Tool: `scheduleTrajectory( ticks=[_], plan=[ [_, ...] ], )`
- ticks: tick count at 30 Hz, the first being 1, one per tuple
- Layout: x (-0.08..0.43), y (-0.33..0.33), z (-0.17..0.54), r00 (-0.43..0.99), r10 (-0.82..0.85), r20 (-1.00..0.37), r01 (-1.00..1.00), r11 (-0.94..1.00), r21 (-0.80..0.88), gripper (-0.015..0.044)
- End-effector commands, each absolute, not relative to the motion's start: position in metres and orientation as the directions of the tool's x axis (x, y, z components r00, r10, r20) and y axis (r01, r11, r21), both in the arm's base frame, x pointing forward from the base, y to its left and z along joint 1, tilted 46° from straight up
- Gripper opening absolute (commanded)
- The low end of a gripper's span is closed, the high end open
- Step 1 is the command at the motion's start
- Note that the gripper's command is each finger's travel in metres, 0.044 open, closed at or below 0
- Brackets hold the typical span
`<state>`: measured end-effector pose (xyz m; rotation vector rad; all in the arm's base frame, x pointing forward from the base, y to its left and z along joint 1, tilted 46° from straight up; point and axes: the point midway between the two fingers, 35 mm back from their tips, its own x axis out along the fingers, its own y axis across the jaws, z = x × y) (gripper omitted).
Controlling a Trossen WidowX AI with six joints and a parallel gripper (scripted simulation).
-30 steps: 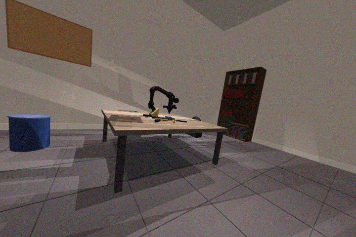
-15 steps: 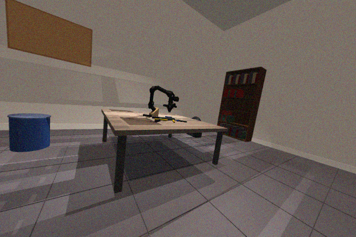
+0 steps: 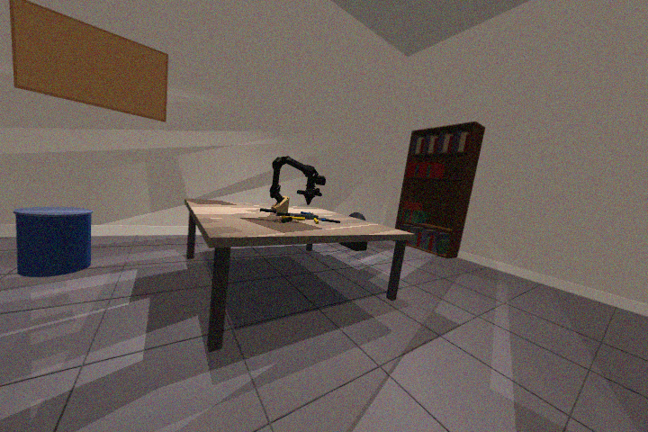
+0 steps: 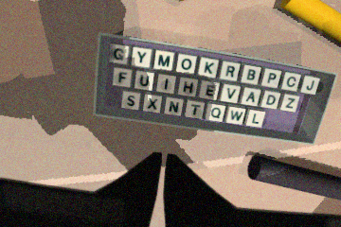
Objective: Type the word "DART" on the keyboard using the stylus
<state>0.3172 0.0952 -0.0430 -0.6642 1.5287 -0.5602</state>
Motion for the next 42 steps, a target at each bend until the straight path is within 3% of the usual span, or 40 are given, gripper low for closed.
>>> scheduleTrajectory(
  ticks=[1,4,19,42],
  plan=[
    [0.316,0.097,-0.044,-0.013,-0.701,-0.713,-0.081,0.711,-0.698,0.0079],
    [0.294,0.114,-0.059,0.052,-0.681,-0.730,-0.142,0.719,-0.681,0.0150],
    [0.143,0.136,-0.120,0.371,-0.422,-0.827,-0.558,0.611,-0.562,0.0150],
    [0.138,0.128,-0.129,0.380,-0.407,-0.831,-0.575,0.600,-0.557,0.0150]
  ],
)
